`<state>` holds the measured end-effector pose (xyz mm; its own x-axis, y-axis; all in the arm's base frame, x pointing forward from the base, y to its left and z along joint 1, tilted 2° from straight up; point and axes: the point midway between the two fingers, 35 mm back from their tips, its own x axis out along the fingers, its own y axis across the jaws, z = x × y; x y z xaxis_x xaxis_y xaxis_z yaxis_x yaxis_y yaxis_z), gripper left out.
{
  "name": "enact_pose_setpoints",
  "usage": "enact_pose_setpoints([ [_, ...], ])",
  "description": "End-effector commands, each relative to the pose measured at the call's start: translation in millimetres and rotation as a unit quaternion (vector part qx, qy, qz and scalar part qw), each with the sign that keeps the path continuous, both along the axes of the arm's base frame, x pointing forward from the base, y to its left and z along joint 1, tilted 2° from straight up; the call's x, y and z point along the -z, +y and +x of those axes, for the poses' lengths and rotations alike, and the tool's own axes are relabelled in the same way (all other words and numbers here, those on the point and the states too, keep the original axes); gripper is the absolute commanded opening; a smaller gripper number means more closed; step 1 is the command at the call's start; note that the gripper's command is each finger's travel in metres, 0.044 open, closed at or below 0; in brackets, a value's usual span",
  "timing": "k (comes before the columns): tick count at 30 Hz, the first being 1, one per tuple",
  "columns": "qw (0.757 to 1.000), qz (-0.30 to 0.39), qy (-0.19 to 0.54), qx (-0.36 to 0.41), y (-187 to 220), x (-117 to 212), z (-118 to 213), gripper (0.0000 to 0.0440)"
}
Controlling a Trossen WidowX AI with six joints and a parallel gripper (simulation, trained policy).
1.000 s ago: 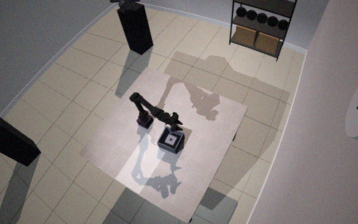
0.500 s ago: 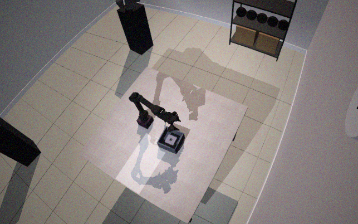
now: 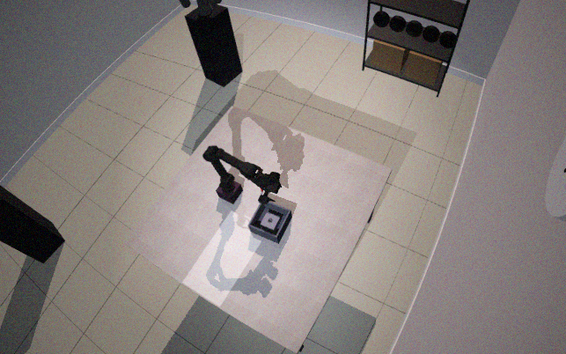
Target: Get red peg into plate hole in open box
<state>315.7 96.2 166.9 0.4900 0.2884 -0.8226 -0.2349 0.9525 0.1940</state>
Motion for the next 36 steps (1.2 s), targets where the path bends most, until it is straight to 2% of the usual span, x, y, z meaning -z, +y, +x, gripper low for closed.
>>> enact_pose_setpoints([
  [1, 0.999, 0.009, 0.037, 0.034, 2.7, 4.1, -11.5, 0.0440],
  [11, 0.975, 0.024, 0.158, 0.153, 12.4, 19.4, -54.2, 0.0440],
  [22, 0.919, -0.004, 0.266, 0.292, 22.3, 35.6, -107.7, 0.0440],
  [29, 0.877, -0.048, 0.307, 0.367, 29.0, 47.9, -141.4, 0.0440],
  [36, 0.852, -0.086, 0.321, 0.406, 35.0, 62.8, -161.5, 0.0440],
])
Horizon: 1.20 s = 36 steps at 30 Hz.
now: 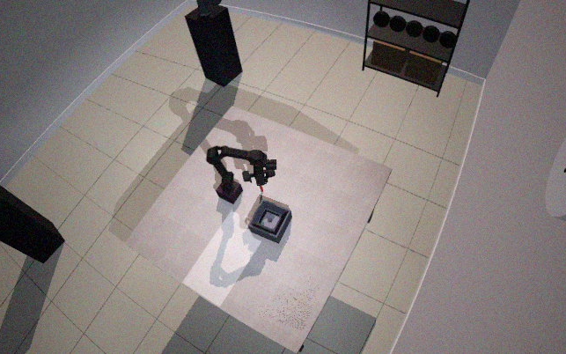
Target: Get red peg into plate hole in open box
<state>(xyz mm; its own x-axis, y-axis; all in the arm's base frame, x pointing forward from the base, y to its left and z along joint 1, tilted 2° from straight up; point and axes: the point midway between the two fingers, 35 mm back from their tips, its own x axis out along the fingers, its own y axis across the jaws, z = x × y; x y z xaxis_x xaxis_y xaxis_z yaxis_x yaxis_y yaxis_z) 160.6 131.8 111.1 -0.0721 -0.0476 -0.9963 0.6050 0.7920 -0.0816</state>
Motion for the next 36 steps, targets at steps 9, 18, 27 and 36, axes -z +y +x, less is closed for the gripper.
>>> enact_pose_setpoints([
  [9, 0.999, -0.043, 0.023, 0.017, 7.1, 35.0, -15.4, 0.0440],
  [18, 0.999, -0.043, 0.013, 0.014, 13.4, 70.7, -13.5, 0.0440],
  [27, 0.999, -0.035, -0.007, 0.013, 16.1, 110.4, -8.0, 0.0440],
  [36, 0.999, -0.041, 0.001, 0.010, 12.0, 137.8, -10.4, 0.0272],
])
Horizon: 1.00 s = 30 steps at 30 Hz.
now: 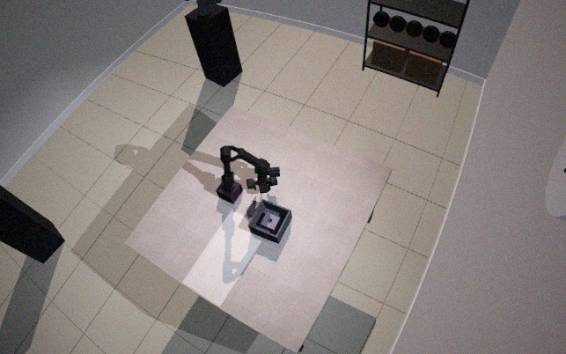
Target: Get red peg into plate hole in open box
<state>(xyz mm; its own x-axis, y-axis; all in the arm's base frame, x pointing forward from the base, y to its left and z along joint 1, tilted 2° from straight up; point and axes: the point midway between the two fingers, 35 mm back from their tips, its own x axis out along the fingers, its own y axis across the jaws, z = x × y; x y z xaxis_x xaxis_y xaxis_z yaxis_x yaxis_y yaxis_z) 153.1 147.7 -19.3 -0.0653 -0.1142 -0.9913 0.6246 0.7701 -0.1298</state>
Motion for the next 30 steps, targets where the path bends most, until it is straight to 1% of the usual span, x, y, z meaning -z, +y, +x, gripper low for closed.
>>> enact_pose_setpoints([
  [1, 1.000, -0.009, 0.008, -0.001, -4.6, 9.4, -3.5, 0.0245],
  [8, 0.999, -0.025, 0.026, 0.002, -7.2, 15.2, -7.0, 0.0068],
  [11, 0.999, -0.033, 0.035, 0.000, -7.9, 16.8, -8.3, 0.0007],
  [12, 0.999, -0.033, 0.030, -0.002, -6.6, 14.5, -5.7, 0.0001],
  [20, 0.999, -0.032, -0.001, -0.015, 0.6, -13.6, 13.1, 0.0000],
  [30, 0.999, -0.037, -0.034, -0.011, -0.7, -56.2, 35.6, 0.0000],
])
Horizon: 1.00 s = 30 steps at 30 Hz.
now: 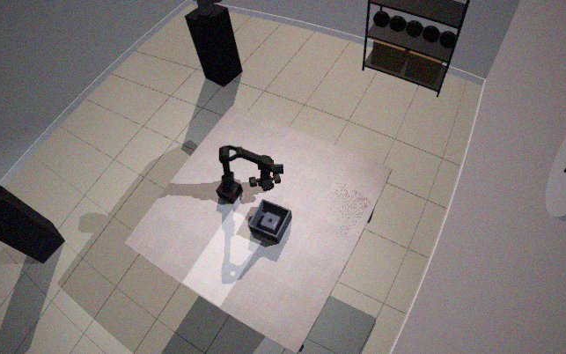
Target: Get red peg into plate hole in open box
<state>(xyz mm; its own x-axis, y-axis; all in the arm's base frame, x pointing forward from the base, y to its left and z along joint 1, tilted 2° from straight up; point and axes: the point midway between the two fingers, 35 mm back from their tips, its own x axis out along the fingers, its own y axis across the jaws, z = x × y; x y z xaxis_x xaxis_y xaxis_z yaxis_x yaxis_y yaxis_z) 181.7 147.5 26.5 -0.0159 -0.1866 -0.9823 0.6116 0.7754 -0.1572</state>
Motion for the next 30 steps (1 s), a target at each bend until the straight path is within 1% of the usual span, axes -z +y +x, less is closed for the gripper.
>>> enact_pose_setpoints([
  [1, 1.000, -0.001, -0.014, 0.004, -1.0, -14.7, 9.7, 0.0000],
  [8, 0.999, -0.005, -0.041, 0.032, -7.5, -42.4, 30.7, 0.0000],
  [14, 0.996, -0.010, -0.064, 0.066, -21.0, -56.8, 51.2, 0.0000],
  [22, 0.990, -0.016, -0.091, 0.108, -45.9, -69.1, 82.4, 0.0000],
  [30, 0.985, -0.022, -0.108, 0.136, -76.9, -71.5, 111.5, 0.0000],
])
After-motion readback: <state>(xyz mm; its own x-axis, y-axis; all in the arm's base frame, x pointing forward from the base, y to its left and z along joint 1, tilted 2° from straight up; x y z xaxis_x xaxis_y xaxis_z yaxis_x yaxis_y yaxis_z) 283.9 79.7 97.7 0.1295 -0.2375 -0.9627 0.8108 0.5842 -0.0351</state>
